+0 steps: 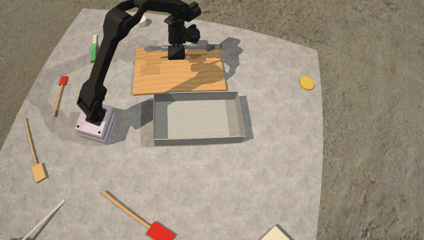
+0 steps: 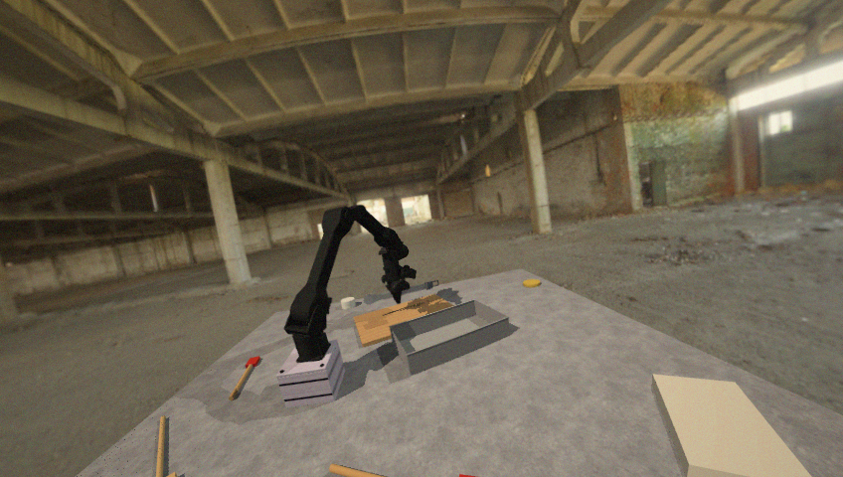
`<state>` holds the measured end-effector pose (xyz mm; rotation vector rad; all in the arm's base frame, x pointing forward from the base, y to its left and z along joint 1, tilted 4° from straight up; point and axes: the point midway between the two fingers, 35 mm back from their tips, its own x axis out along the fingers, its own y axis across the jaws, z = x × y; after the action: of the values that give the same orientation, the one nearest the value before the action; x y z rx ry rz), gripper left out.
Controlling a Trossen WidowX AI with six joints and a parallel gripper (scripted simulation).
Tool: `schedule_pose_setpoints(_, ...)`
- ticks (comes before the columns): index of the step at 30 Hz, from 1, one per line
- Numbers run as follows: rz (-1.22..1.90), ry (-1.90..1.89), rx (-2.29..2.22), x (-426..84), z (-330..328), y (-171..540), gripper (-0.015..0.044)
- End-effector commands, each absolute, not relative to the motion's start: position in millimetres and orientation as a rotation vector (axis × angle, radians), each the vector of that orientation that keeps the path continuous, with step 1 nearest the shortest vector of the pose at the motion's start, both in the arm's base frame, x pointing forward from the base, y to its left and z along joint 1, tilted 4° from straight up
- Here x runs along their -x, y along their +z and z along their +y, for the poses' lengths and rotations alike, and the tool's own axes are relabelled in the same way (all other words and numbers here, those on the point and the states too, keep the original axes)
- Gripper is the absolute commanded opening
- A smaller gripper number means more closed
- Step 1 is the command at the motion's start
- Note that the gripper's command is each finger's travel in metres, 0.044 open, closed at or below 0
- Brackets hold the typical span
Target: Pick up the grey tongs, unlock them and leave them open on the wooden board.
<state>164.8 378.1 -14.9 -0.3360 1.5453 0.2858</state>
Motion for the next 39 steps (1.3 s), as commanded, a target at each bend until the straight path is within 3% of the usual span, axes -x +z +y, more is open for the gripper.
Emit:
schedule_pose_setpoints(1,1.546,0.286,0.330,-165,378,-21,-0.0150)
schedule_pose_setpoints(6,1.546,0.286,0.330,-164,377,-23,-0.0150)
schedule_pose_setpoints(28,1.546,0.284,0.337,-164,377,-22,0.0427)
schedule_pose_setpoints(34,1.546,0.284,0.337,-174,365,-12,0.0440)
schedule_pose_setpoints(39,1.543,0.280,0.338,-205,309,28,0.0440)
